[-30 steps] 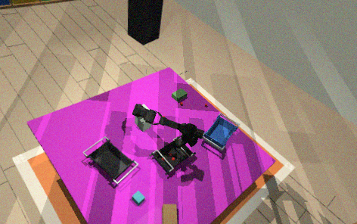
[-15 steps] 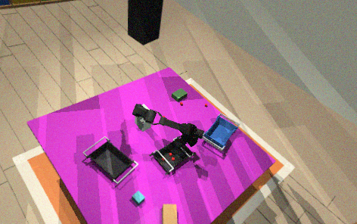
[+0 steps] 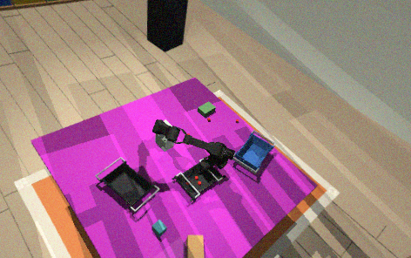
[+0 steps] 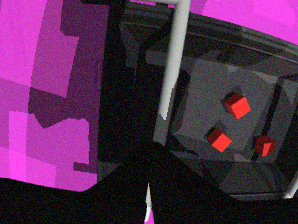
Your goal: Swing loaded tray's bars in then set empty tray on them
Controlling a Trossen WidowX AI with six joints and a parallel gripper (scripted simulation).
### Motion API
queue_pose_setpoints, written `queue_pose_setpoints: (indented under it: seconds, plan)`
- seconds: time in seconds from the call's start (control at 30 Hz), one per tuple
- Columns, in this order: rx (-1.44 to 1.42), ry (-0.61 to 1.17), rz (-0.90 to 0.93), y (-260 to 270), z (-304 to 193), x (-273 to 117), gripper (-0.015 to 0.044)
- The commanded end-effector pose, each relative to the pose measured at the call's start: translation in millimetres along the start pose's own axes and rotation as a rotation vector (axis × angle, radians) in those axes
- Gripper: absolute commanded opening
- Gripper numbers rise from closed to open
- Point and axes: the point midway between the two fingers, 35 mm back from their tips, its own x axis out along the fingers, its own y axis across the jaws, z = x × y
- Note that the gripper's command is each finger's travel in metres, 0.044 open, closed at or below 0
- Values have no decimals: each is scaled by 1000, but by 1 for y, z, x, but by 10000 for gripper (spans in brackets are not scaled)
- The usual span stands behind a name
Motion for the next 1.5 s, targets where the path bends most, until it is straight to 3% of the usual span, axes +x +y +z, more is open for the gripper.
queue_pose_setpoints:
  seconds: [0.0, 1.17, 1.47]
  plan:
    - [0, 0, 0, 0, 0, 0, 0]
    - [0, 0, 0, 0, 0, 0, 0]
    - [-11, -4, 2, 1, 3, -14, 236]
